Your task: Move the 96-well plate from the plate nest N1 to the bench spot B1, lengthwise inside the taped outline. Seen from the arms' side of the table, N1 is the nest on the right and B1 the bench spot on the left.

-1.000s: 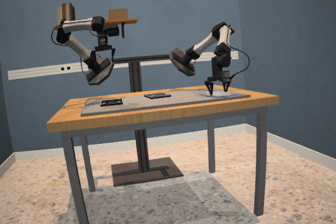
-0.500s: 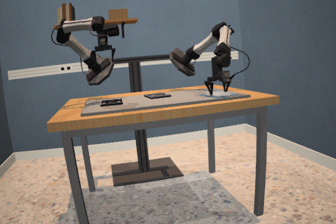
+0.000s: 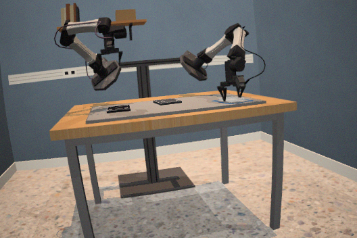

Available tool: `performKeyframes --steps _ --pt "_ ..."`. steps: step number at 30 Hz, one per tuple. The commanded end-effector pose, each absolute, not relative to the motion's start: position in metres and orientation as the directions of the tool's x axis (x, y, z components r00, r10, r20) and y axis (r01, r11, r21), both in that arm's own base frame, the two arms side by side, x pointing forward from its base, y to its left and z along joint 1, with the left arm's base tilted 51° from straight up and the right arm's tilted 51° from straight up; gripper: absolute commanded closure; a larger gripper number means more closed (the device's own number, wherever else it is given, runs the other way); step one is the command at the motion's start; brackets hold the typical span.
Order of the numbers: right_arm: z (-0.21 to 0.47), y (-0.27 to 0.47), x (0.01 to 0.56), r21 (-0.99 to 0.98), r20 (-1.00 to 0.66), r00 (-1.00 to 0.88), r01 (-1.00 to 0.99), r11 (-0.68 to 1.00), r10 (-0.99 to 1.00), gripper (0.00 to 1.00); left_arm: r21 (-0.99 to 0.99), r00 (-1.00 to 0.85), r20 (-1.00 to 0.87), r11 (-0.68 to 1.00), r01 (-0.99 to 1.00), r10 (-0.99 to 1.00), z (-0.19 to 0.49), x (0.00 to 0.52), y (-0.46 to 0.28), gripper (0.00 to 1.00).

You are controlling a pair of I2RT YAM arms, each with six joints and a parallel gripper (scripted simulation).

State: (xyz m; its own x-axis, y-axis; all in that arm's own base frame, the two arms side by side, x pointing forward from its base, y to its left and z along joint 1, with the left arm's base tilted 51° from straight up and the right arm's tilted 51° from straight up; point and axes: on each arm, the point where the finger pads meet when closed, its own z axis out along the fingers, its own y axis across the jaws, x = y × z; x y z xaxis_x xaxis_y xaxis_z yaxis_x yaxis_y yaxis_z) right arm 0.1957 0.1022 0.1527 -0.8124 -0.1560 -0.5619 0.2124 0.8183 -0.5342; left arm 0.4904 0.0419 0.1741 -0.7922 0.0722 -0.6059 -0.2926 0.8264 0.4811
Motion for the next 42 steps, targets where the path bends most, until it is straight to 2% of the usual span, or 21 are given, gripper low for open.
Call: performKeyframes --steps 1,42 --pt "0.153 0.102 0.194 -0.537 -0.559 -0.814 0.209 0.818 -0.159 0.00 0.474 -0.781 -0.619 0.830 -0.296 0.075 0.178 0.492 0.040 0.00" --pt "0.153 0.102 0.194 -0.537 -0.559 -0.814 0.209 0.818 -0.159 0.00 0.468 -0.768 -0.635 0.833 -0.295 0.085 0.195 0.485 0.024 0.00"
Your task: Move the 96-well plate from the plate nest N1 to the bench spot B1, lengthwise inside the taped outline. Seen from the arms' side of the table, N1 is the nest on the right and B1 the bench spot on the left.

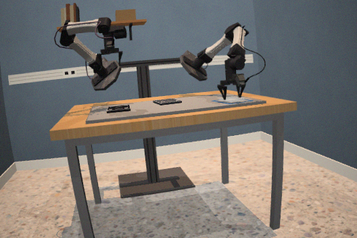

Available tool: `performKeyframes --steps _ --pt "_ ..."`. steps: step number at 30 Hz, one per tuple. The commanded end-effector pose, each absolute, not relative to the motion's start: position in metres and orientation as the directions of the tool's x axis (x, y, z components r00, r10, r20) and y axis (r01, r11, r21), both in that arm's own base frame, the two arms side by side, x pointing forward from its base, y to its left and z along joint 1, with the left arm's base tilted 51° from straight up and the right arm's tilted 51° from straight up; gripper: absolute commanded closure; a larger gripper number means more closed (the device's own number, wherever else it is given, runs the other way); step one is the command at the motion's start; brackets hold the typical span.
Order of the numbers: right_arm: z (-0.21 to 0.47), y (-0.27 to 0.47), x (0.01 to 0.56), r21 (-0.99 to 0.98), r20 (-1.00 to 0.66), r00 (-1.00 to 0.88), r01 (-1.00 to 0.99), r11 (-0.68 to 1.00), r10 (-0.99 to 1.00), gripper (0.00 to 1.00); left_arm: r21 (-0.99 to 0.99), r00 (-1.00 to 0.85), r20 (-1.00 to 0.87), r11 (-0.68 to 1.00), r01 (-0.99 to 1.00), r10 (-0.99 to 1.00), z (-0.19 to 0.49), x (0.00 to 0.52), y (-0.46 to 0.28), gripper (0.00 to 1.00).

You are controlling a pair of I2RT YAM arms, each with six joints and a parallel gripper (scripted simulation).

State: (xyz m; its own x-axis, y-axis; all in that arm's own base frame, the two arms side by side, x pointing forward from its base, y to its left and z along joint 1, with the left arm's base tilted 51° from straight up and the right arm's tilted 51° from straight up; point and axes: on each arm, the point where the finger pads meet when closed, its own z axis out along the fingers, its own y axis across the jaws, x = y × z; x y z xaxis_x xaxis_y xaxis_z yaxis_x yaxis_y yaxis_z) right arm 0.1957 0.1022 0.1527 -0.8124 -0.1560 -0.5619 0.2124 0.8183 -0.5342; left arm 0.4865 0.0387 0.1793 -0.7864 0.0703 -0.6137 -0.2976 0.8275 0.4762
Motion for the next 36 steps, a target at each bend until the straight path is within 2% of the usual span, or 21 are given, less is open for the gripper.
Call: performKeyframes --steps 1,22,26,36 --pt "0.153 0.102 0.194 -0.537 -0.559 -0.814 0.209 0.818 -0.159 0.00 0.468 -0.768 -0.635 0.833 -0.295 0.085 0.195 0.484 0.024 0.00" --pt "0.153 0.102 0.194 -0.537 -0.559 -0.814 0.209 0.818 -0.159 0.00 0.460 -0.760 -0.644 0.835 -0.300 0.082 0.225 0.460 0.002 0.00" --pt "0.153 0.102 0.194 -0.537 -0.559 -0.814 0.209 0.818 -0.159 0.00 0.478 -0.782 -0.617 0.831 -0.284 0.088 0.213 0.461 -0.002 0.00" --pt "0.153 0.102 0.194 -0.537 -0.559 -0.814 0.209 0.818 -0.159 0.00 0.462 -0.763 -0.641 0.836 -0.298 0.082 0.243 0.442 -0.015 0.00"
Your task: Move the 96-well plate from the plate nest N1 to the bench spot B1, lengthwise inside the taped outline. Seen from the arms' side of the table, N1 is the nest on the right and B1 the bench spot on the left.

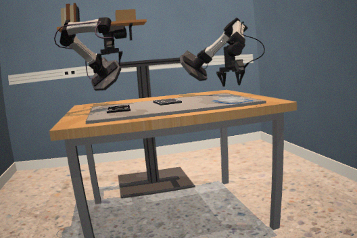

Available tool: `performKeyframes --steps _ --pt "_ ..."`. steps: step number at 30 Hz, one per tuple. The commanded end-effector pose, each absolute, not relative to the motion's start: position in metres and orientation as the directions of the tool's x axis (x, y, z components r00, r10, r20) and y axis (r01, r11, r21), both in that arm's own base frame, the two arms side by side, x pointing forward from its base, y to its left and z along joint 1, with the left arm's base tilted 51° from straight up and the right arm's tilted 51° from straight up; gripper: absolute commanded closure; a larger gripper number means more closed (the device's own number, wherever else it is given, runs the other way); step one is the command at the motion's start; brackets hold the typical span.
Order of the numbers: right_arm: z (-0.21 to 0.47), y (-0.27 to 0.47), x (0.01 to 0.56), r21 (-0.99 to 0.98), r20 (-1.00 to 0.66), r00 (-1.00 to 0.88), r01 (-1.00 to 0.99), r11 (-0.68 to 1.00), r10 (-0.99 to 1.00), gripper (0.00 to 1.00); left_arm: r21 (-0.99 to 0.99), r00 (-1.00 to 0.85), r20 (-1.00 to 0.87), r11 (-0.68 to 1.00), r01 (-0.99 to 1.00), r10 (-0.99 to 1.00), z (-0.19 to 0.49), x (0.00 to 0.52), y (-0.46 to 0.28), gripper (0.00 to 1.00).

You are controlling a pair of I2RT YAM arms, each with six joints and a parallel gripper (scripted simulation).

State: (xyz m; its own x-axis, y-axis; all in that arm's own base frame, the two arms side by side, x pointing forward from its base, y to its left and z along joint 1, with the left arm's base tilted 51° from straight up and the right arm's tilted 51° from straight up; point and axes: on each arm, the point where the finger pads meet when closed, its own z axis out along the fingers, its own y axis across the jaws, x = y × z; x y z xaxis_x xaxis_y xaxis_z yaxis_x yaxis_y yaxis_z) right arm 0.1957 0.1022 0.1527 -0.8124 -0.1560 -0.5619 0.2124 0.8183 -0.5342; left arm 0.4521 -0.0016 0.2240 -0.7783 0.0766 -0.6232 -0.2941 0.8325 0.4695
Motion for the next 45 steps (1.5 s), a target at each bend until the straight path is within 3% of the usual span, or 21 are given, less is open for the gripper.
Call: performKeyframes --steps 1,45 --pt "0.153 0.102 0.194 -0.537 -0.559 -0.814 0.209 0.818 -0.159 0.00 0.466 -0.769 -0.634 0.834 -0.293 0.084 0.240 0.442 -0.017 0.00" --pt "0.153 0.102 0.194 -0.537 -0.559 -0.814 0.209 0.818 -0.159 0.00 0.473 -0.782 -0.619 0.830 -0.295 0.074 0.233 0.442 -0.010 0.00"
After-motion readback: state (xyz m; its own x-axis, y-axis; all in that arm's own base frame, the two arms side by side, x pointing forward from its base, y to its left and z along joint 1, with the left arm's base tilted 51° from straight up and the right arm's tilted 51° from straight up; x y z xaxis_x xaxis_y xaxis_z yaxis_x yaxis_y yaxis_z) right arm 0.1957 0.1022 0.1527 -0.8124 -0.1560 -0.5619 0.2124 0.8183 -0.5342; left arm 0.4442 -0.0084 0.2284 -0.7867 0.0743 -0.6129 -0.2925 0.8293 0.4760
